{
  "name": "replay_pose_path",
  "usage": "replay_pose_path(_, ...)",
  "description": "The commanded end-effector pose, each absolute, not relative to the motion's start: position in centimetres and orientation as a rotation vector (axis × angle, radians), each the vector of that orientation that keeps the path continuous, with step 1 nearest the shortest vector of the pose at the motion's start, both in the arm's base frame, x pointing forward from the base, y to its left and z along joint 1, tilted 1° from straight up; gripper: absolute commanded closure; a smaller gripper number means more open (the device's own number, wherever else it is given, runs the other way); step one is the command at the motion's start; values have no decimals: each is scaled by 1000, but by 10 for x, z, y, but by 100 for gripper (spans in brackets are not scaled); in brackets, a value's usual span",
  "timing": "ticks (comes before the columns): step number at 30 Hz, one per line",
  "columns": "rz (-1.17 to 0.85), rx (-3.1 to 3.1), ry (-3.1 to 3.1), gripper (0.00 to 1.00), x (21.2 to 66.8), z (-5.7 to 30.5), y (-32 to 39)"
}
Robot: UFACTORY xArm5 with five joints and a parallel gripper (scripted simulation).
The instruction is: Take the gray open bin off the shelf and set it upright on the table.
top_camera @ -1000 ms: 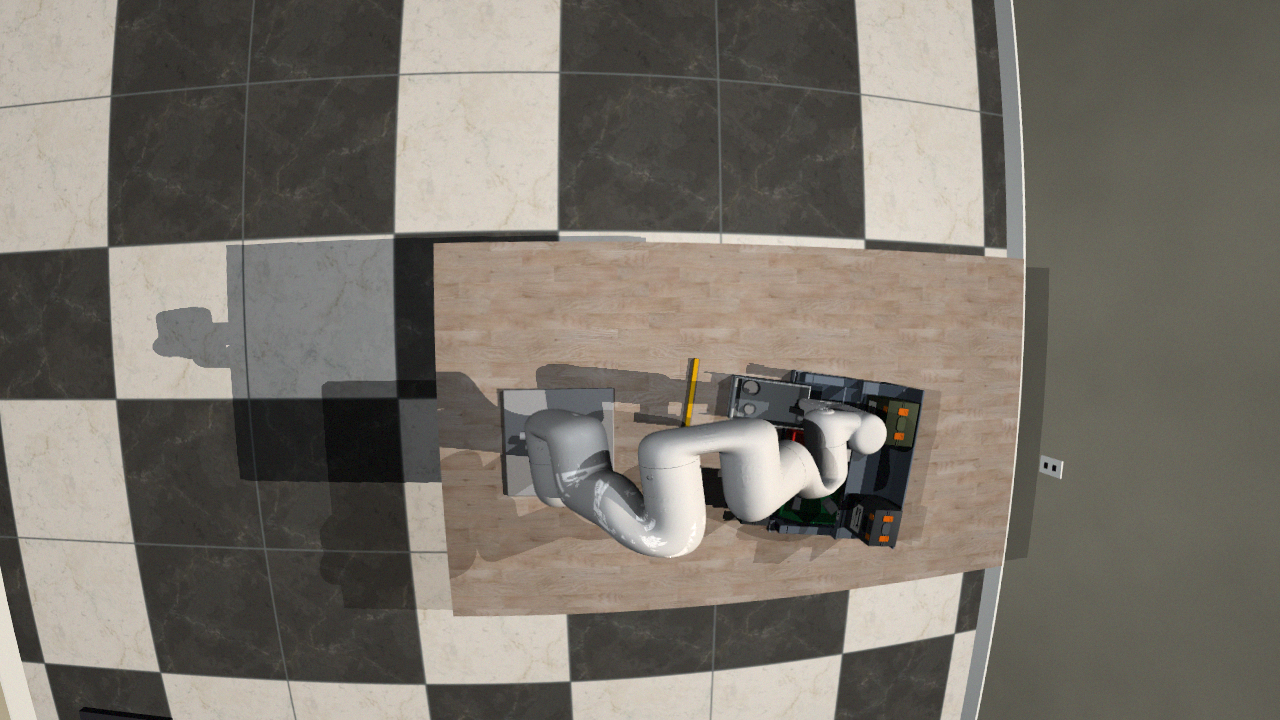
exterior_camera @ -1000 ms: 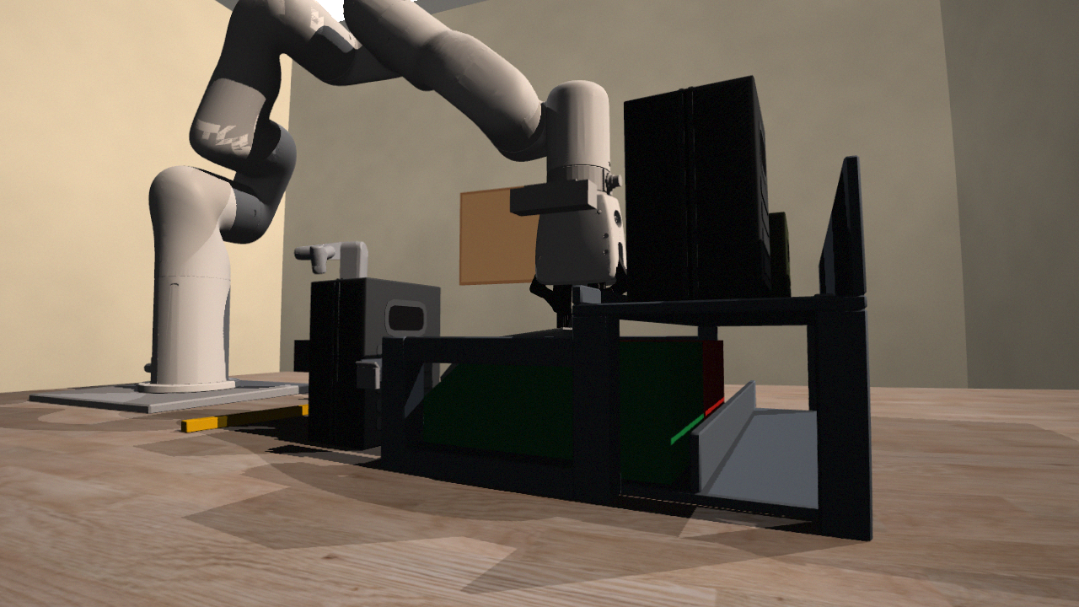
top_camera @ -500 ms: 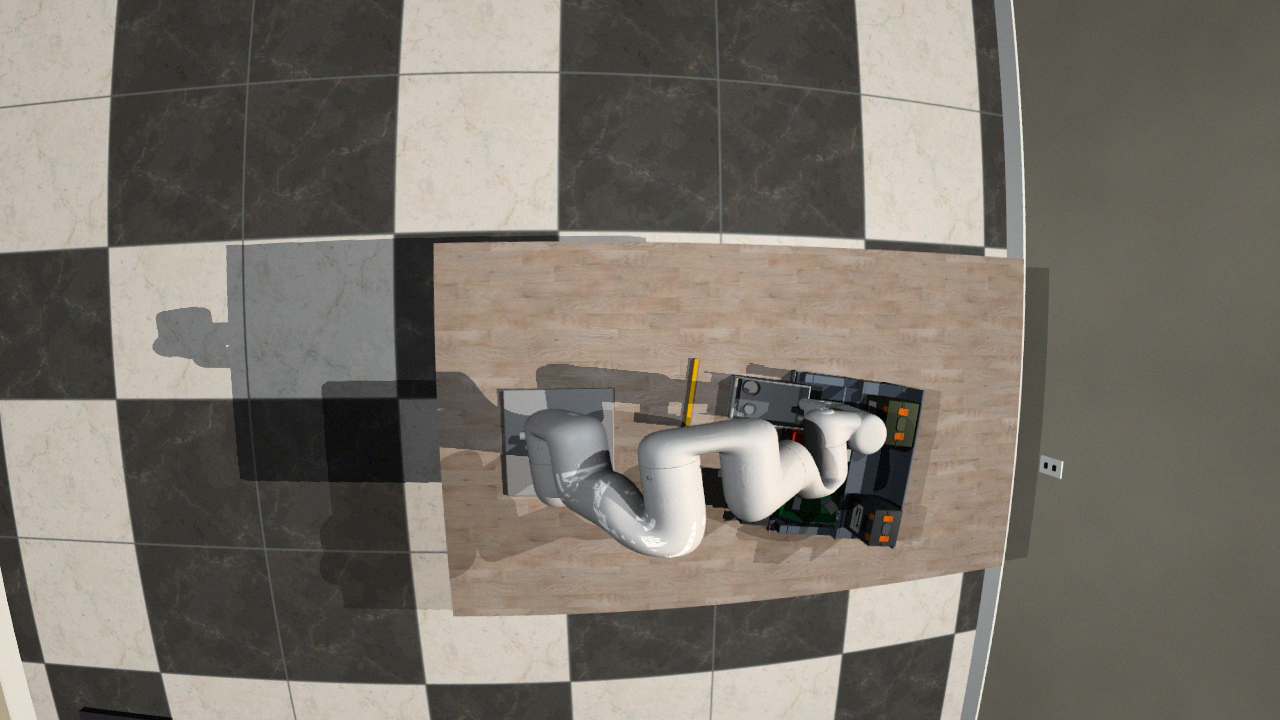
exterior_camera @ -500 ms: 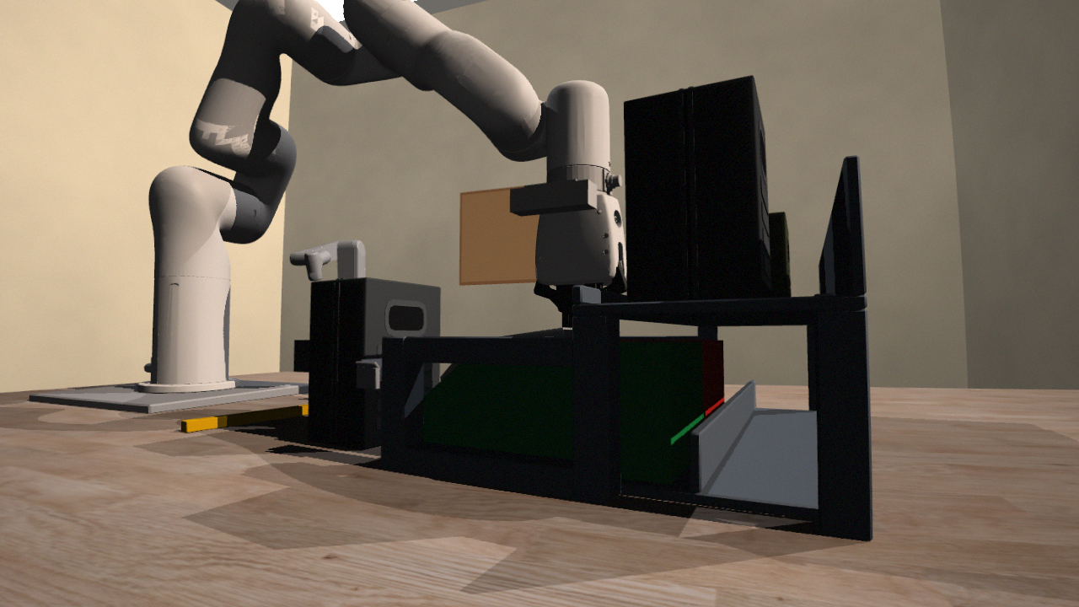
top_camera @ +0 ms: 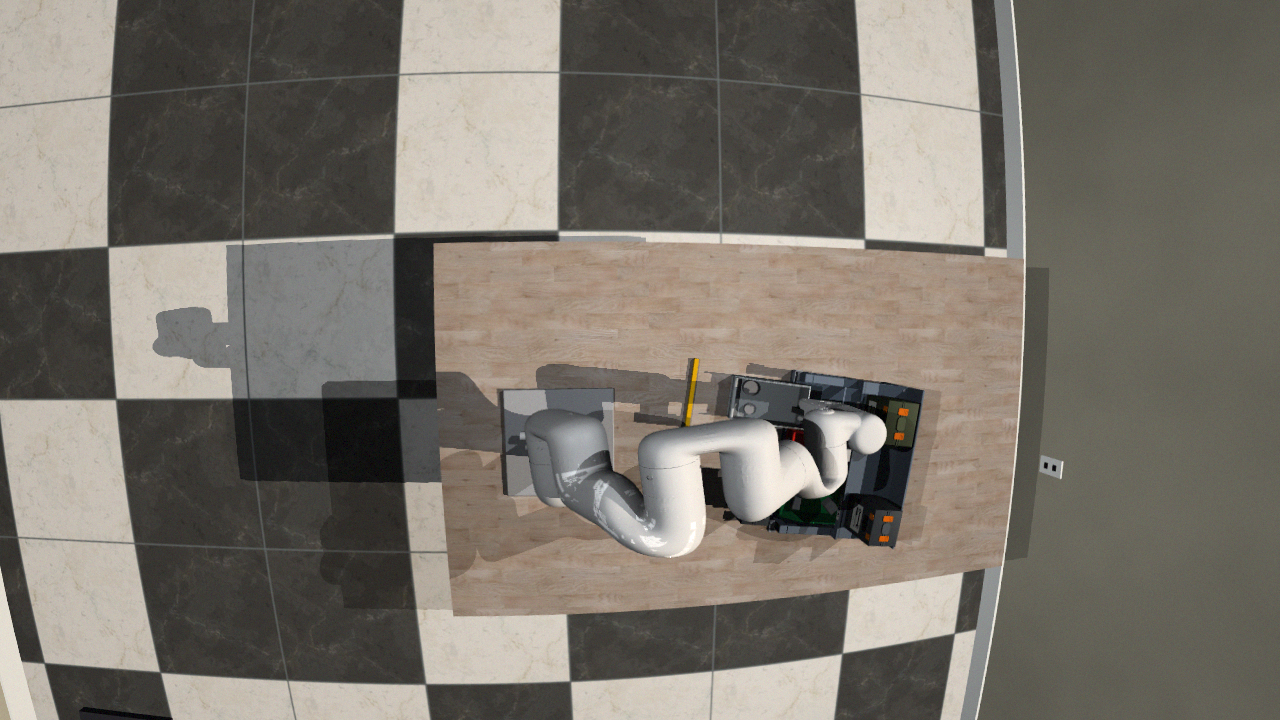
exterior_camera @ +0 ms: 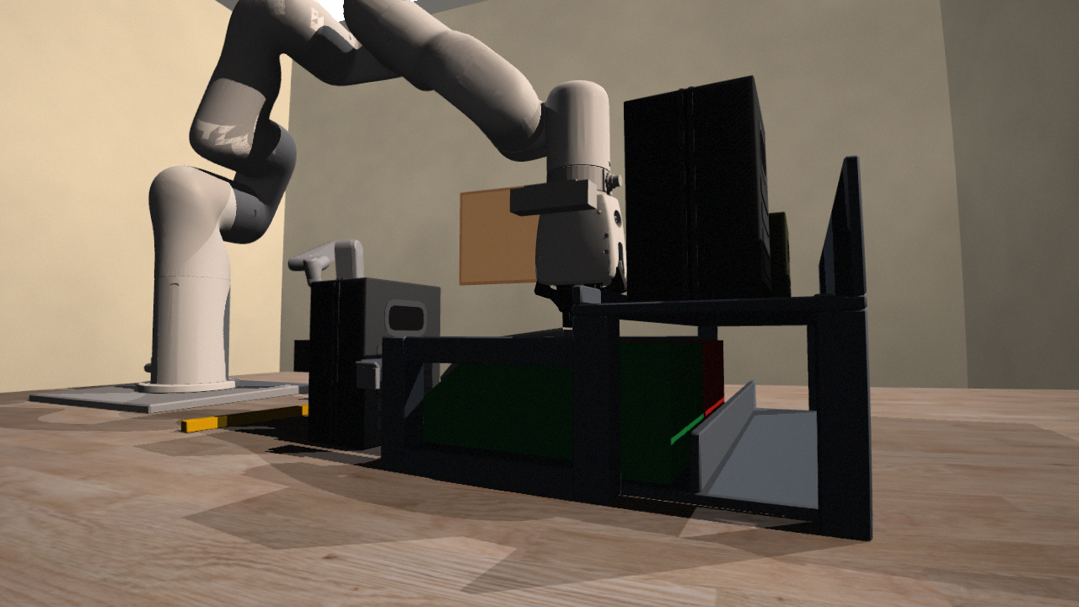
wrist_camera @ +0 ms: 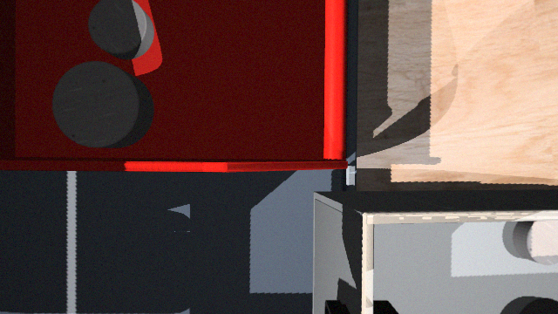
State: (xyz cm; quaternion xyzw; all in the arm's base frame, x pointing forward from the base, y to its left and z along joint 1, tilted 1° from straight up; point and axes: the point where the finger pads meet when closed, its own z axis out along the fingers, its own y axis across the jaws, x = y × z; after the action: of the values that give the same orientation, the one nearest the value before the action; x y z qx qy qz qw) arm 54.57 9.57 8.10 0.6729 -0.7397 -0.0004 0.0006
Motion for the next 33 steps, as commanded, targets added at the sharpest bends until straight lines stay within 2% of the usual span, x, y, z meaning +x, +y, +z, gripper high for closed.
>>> replay_pose_path(1, 2, 2115, -2325, 89, 547, 83, 96)
replay_pose_path(33, 2, 2115, -2326, 93, 547, 83, 96)
